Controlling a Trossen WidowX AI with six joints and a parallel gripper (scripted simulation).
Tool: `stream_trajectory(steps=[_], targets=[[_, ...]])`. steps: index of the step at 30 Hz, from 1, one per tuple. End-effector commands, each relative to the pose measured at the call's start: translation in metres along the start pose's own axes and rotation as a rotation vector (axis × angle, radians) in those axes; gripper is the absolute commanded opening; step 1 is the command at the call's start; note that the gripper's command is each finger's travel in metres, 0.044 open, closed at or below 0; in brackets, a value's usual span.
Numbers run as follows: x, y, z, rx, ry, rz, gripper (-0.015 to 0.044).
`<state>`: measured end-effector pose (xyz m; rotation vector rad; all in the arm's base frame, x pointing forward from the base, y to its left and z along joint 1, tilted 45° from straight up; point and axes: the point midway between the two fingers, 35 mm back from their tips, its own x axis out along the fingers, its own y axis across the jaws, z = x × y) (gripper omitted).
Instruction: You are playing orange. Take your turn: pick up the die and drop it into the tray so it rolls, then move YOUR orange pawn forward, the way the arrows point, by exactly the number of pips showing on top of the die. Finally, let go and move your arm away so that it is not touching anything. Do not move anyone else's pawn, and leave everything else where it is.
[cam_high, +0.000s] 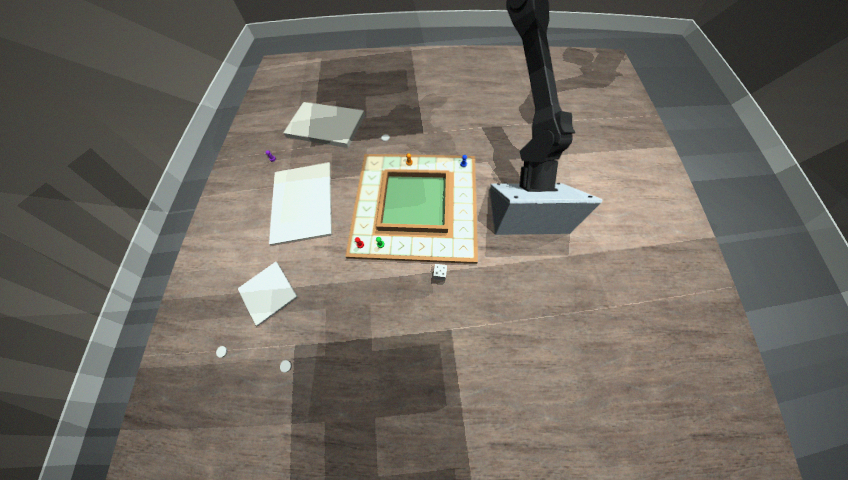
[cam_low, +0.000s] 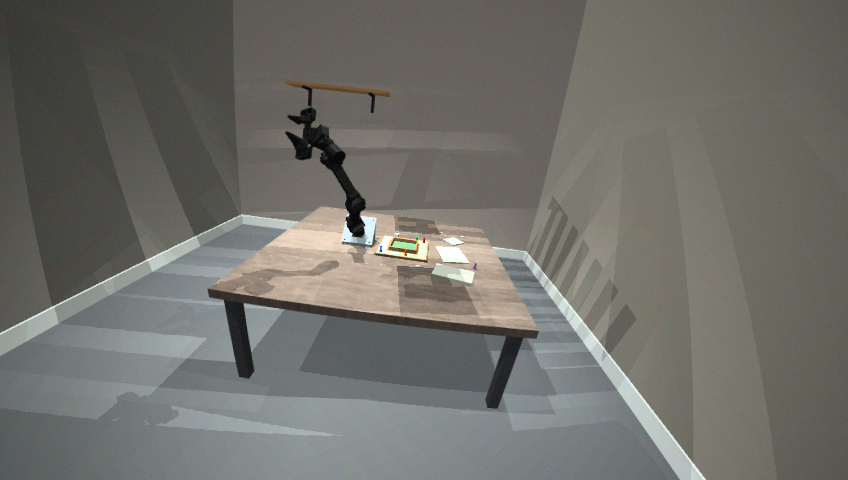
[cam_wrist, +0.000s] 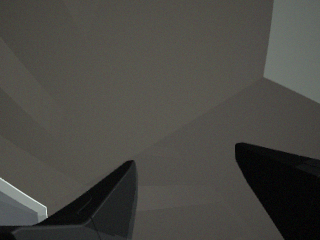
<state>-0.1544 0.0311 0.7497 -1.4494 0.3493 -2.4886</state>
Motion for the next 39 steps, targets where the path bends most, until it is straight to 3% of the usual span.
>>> stream_trajectory(steps=[1, 15, 28, 34, 39], targets=[[-0.011, -0.042, -0.031, 0.038, 0.066, -0.126, 0.0275], [-0.109, -0.195, -0.119, 0.108, 0.266, -0.634, 0.0275], [-0.280, -0.306, -0.163, 0.131, 0.396, -1.183, 0.0275], [-0.367, -0.333, -0.165, 0.128, 0.434, -1.422, 0.0275], [-0.417, -0.338, -0.152, 0.049, 0.482, -1.552, 0.0275]])
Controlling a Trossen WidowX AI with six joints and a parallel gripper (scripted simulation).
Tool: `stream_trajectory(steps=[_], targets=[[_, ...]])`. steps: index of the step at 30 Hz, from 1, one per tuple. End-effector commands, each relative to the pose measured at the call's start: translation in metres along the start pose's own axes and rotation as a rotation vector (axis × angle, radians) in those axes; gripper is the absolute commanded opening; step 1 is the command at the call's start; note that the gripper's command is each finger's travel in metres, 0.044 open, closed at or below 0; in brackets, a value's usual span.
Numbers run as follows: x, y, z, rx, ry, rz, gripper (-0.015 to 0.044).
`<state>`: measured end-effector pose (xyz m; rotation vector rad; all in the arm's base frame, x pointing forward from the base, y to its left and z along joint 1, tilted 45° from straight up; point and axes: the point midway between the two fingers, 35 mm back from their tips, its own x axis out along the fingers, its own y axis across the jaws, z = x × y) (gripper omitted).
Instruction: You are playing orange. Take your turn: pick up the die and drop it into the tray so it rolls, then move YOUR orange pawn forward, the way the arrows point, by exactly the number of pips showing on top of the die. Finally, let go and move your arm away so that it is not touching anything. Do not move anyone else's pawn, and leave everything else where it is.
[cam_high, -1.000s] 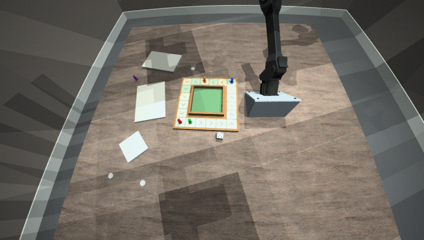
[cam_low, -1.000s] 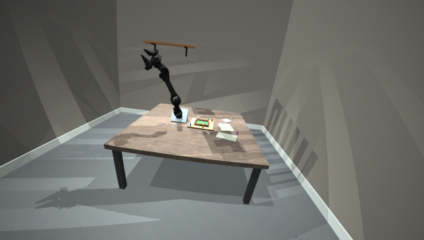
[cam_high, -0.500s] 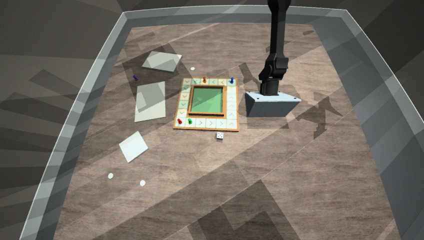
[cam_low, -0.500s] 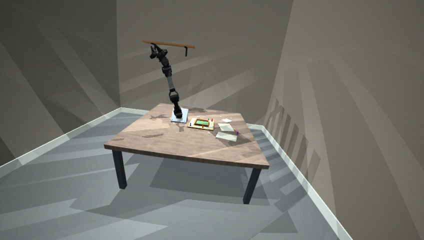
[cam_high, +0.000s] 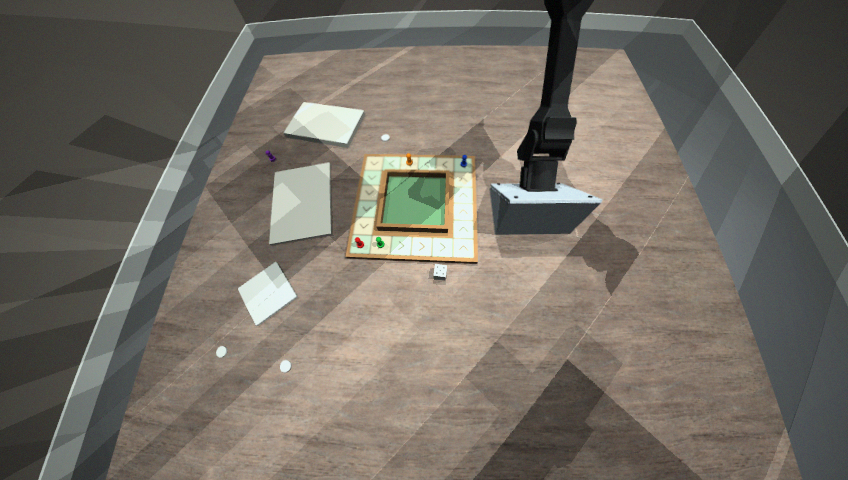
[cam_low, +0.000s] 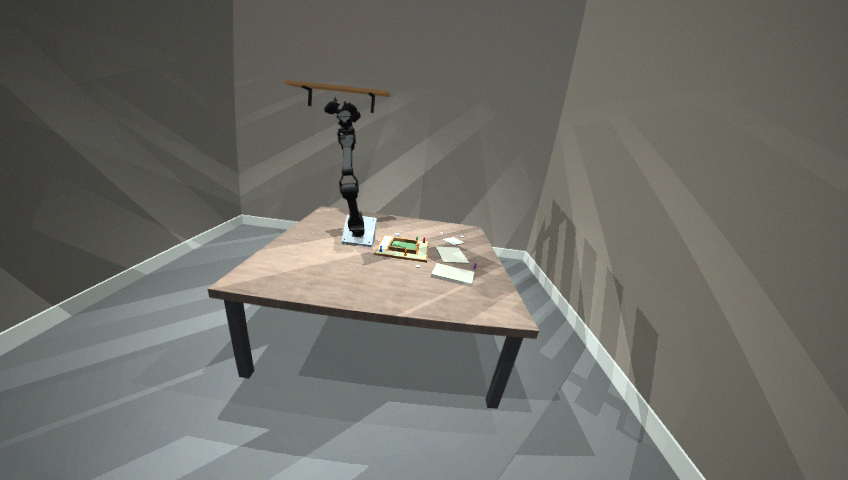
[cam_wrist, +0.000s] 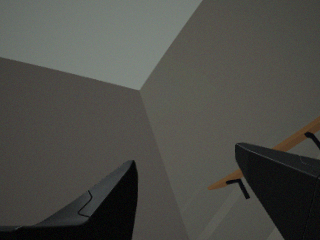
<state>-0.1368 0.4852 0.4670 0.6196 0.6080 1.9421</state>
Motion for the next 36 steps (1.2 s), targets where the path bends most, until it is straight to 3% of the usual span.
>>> stream_trajectory(steps=[1, 8, 16, 27, 36], targets=[[0.000, -0.048, -0.004, -0.006, 0.012, -0.133, 0.0275], [-0.011, -0.164, -0.028, 0.087, 0.073, -0.449, 0.0275], [-0.061, -0.292, -0.058, 0.208, 0.131, -0.833, 0.0275], [-0.189, -0.427, -0.108, 0.392, 0.214, -1.375, 0.0275], [-0.313, -0.477, -0.154, 0.558, 0.325, -1.762, 0.0275]])
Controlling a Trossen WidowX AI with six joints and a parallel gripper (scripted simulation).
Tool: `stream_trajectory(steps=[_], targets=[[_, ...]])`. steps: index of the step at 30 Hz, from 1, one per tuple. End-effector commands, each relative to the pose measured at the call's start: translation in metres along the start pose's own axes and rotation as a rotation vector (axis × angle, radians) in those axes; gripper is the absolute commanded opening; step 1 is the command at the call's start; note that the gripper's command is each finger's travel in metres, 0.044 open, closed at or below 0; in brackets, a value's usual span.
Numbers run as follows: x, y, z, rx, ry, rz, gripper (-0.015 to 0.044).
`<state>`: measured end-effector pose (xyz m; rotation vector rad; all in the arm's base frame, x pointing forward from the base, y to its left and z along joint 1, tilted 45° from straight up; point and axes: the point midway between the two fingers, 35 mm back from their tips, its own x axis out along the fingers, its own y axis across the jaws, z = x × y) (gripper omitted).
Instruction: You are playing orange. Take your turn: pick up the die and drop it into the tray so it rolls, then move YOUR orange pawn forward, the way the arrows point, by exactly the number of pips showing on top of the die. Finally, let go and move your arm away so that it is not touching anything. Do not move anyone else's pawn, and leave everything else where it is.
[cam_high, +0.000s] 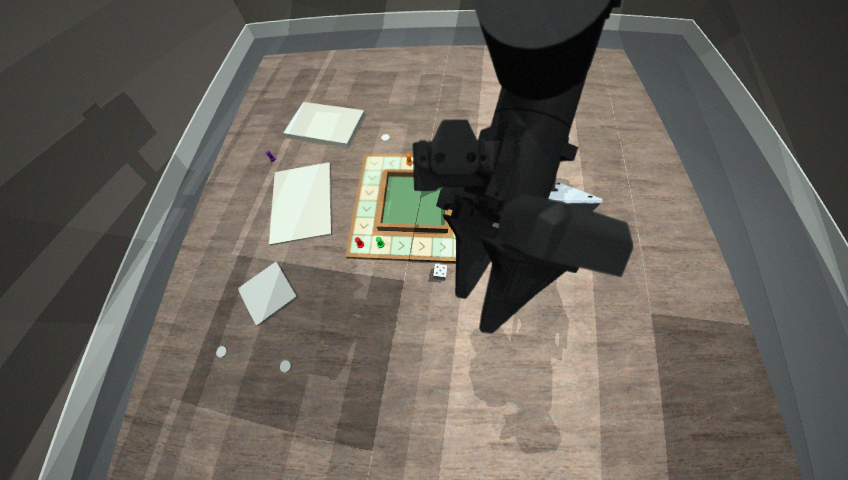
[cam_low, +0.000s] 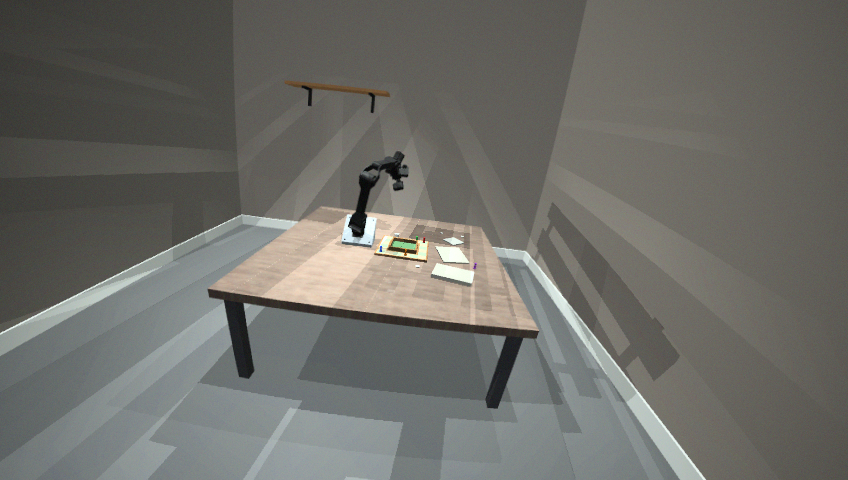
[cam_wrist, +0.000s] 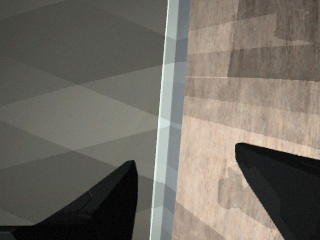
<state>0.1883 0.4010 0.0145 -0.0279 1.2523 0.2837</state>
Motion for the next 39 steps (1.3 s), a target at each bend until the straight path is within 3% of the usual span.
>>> stream_trajectory(steps=[1, 10, 17, 39], targets=[[0.022, -0.043, -0.005, 0.043, 0.049, -0.141, 0.0275], [0.053, -0.163, -0.019, 0.161, 0.157, -0.563, 0.0275], [0.049, -0.263, -0.044, 0.215, 0.286, -0.945, 0.0275], [0.072, -0.286, -0.058, 0.216, 0.289, -0.954, 0.0275]])
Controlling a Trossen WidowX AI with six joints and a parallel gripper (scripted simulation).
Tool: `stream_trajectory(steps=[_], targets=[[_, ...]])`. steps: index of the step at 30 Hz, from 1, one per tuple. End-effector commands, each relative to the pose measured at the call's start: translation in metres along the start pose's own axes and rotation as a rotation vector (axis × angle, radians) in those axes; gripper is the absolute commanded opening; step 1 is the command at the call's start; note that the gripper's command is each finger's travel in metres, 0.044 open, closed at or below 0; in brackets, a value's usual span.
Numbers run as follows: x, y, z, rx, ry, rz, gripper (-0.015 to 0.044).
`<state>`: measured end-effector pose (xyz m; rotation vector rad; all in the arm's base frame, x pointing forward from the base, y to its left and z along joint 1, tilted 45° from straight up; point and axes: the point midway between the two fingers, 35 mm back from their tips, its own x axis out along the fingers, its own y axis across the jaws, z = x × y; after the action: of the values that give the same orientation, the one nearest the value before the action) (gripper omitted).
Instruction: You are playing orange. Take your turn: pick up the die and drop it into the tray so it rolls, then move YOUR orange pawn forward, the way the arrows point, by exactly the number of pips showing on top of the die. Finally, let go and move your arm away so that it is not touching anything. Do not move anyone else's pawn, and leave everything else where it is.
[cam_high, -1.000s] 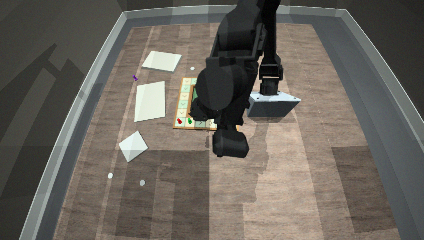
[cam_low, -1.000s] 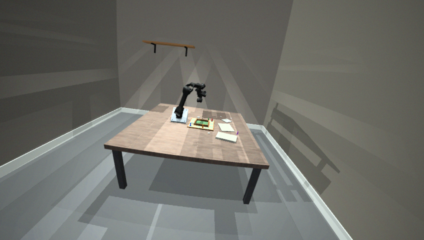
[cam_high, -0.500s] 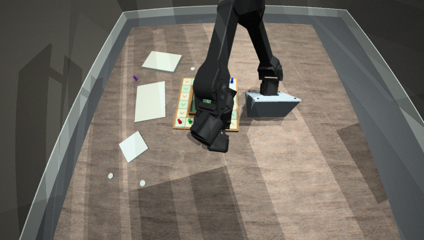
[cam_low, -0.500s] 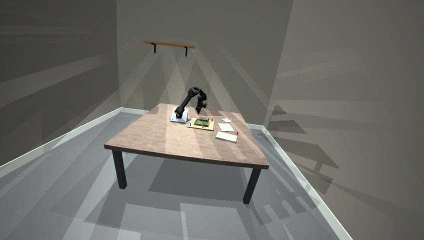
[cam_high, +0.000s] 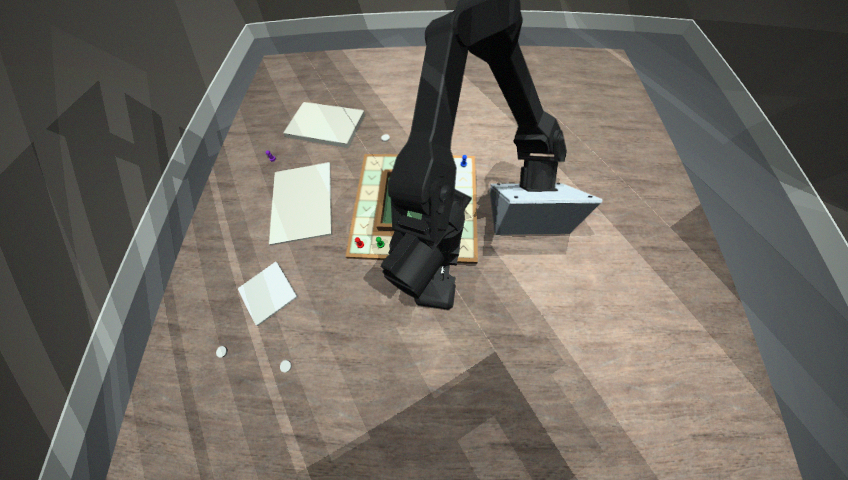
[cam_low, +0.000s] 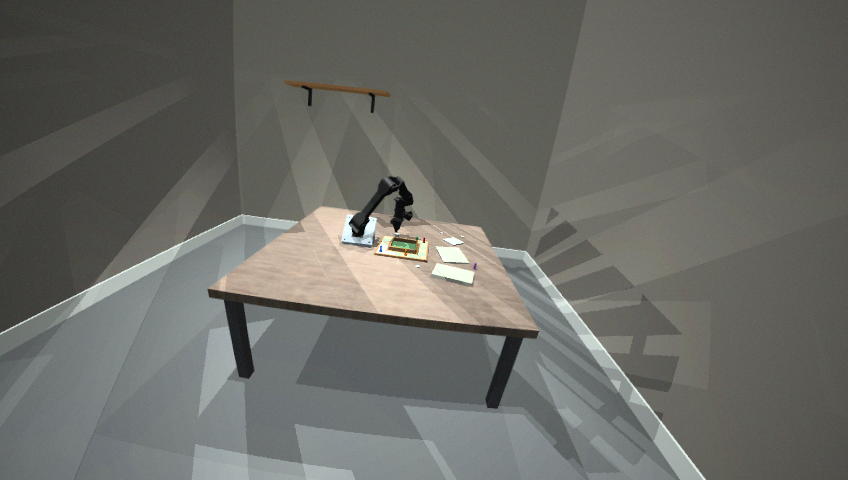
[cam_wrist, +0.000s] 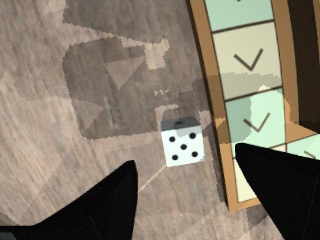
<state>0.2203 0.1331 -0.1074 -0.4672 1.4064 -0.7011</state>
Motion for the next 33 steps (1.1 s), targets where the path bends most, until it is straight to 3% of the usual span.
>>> stream_trajectory(steps=[1, 20, 26, 33], targets=[[0.007, -0.001, -0.001, -0.009, 0.001, -0.008, 0.0275], [0.035, -0.002, -0.001, -0.009, 0.000, -0.009, 0.0275], [0.035, -0.002, -0.001, -0.009, 0.000, -0.009, 0.0118], [0.035, -0.002, -0.001, -0.009, 0.000, -0.009, 0.0051]])
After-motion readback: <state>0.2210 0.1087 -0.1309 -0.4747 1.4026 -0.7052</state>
